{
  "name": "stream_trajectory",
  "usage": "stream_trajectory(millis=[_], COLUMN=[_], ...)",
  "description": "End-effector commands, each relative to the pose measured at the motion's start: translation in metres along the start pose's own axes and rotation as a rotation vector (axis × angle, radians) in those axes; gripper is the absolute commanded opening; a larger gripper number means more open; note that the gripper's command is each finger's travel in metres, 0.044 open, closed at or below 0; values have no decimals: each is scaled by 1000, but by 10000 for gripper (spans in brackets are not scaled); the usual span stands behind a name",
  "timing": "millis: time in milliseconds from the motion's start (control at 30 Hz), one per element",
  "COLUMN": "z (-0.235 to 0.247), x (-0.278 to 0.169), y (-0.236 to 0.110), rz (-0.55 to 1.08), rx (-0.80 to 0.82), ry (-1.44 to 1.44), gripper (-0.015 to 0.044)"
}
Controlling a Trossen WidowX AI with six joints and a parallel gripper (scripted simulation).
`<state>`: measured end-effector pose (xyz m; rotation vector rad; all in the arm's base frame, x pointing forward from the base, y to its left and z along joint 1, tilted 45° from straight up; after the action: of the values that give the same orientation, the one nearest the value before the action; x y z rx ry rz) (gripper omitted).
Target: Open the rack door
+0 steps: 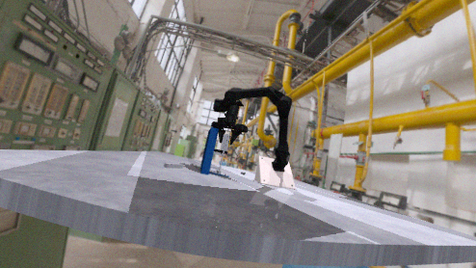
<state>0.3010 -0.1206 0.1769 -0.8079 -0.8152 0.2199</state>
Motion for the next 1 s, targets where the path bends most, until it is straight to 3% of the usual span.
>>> stream_trajectory(millis=[0,967], z=[-1,-1], x=[0,0], y=[1,1], rz=[-2,0], rx=[3,4], ry=[218,1655], gripper=[280,280])
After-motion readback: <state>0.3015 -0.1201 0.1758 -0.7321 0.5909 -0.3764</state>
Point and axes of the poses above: the point midway between the two fingers, 35 mm back from their tips, its own y axis out along the fingers, its own z axis across the jaws, x = y × z, the point moved 8 cm from there along -y, back along the fingers
